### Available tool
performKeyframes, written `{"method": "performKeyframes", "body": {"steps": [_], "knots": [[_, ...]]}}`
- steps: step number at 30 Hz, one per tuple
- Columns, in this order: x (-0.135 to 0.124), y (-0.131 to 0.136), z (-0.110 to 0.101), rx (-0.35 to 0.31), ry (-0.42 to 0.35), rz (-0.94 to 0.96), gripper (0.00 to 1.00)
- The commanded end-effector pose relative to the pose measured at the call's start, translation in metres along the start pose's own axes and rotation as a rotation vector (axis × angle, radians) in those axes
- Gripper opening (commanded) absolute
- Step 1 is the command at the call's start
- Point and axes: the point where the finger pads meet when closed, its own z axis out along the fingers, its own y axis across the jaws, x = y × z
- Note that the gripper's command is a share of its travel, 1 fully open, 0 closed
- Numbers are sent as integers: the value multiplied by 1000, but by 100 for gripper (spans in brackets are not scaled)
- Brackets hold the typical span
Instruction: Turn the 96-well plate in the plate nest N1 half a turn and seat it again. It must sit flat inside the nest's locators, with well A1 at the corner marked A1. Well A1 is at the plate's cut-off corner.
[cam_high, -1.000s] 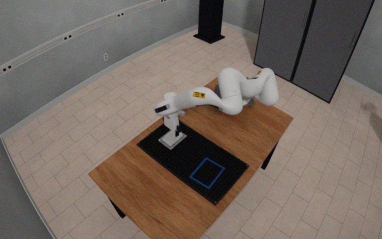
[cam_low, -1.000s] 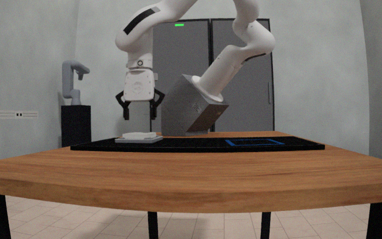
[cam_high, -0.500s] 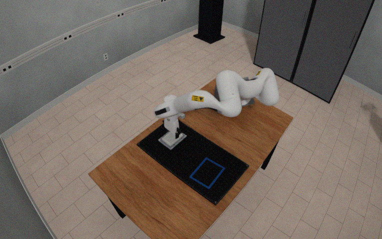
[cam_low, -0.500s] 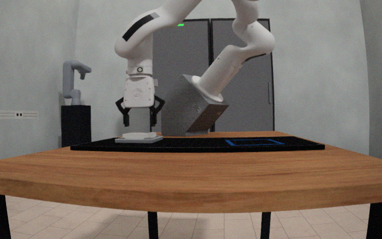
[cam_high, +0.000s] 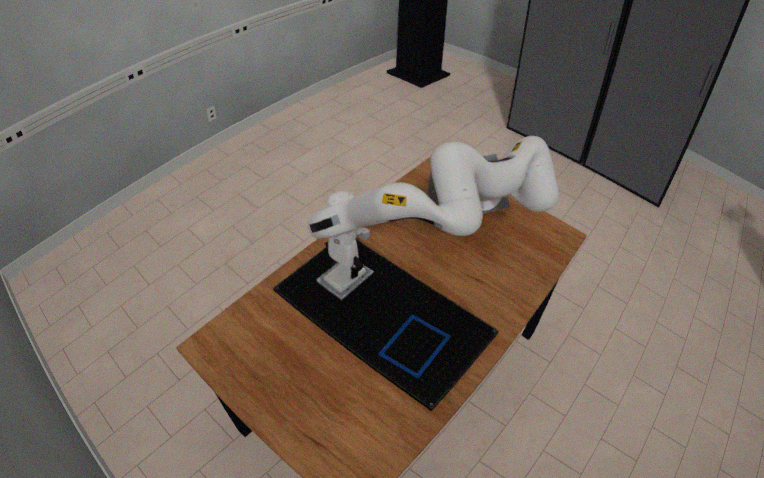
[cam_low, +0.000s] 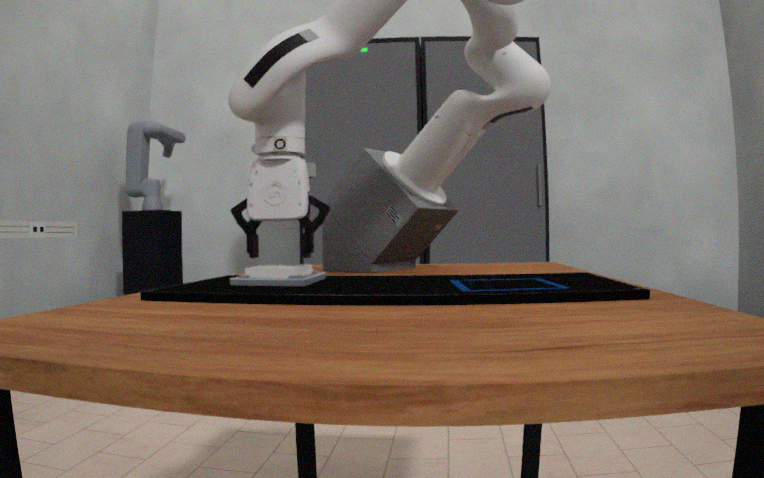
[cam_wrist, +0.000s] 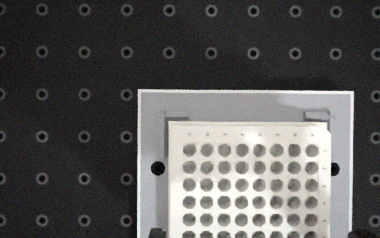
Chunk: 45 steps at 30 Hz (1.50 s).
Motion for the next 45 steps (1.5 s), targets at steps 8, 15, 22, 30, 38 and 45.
{"method": "performKeyframes", "body": {"steps": [8, 15, 22, 30, 38, 45], "knots": [[-1, 0, 5, 1, -1, 0, 100], [-1, 0, 8, 1, -1, 0, 100], [-1, 0, 13, 1, -1, 0, 100], [-1, 0, 18, 1, -1, 0, 100], [-1, 0, 19, 1, -1, 0, 100], [-1, 0, 19, 1, -1, 0, 100]]}}
